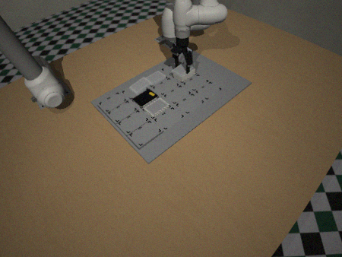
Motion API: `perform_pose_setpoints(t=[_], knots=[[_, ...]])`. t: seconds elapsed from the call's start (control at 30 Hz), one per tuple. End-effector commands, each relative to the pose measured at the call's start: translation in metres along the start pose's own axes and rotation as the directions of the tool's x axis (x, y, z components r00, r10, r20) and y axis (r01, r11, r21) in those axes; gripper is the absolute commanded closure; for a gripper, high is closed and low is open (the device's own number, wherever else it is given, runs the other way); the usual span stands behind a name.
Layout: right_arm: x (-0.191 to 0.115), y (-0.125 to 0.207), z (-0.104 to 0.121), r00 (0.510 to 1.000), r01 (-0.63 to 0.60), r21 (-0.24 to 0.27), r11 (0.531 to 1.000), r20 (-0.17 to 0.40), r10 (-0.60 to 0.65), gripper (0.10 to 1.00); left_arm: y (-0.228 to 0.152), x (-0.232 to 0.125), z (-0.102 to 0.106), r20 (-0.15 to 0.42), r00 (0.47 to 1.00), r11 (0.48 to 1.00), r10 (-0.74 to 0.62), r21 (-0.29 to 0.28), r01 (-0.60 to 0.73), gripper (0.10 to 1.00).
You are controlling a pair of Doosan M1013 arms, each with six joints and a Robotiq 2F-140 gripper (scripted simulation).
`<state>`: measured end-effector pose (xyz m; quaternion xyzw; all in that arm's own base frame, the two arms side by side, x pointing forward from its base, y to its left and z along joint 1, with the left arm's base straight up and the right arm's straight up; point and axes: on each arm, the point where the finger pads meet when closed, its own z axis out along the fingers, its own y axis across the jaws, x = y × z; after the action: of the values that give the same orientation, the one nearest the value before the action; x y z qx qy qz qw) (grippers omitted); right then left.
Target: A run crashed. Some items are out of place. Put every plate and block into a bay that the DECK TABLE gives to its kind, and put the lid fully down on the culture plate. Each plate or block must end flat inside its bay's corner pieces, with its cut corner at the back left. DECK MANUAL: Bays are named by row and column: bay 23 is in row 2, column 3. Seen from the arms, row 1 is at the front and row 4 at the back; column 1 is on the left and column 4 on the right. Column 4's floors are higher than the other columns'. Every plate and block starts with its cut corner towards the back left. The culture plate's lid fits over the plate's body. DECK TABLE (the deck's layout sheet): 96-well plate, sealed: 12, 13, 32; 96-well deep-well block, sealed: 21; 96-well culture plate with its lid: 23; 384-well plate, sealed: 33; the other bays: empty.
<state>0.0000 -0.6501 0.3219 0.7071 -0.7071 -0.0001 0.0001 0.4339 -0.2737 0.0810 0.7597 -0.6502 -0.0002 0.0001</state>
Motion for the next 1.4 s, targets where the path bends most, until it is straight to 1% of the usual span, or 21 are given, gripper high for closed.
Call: perform_pose_setpoints(t=[0.0,1.37], knots=[[0.0002,-0.0001,-0.0009,1.0,0.0,0.0,1.0,-0.001,0.0,0.098,-0.0005,0.0004,-0.0008,-0.001,1.0,1.0,0.0,0.001,0.0,0.497],[0.0002,-0.0001,-0.0009,1.0,0.0,0.0,1.0,-0.001,0.0,0.098,-0.0005,0.0003,-0.0007,-0.001,1.0,1.0,0.0,0.001,0.0,0.521]])
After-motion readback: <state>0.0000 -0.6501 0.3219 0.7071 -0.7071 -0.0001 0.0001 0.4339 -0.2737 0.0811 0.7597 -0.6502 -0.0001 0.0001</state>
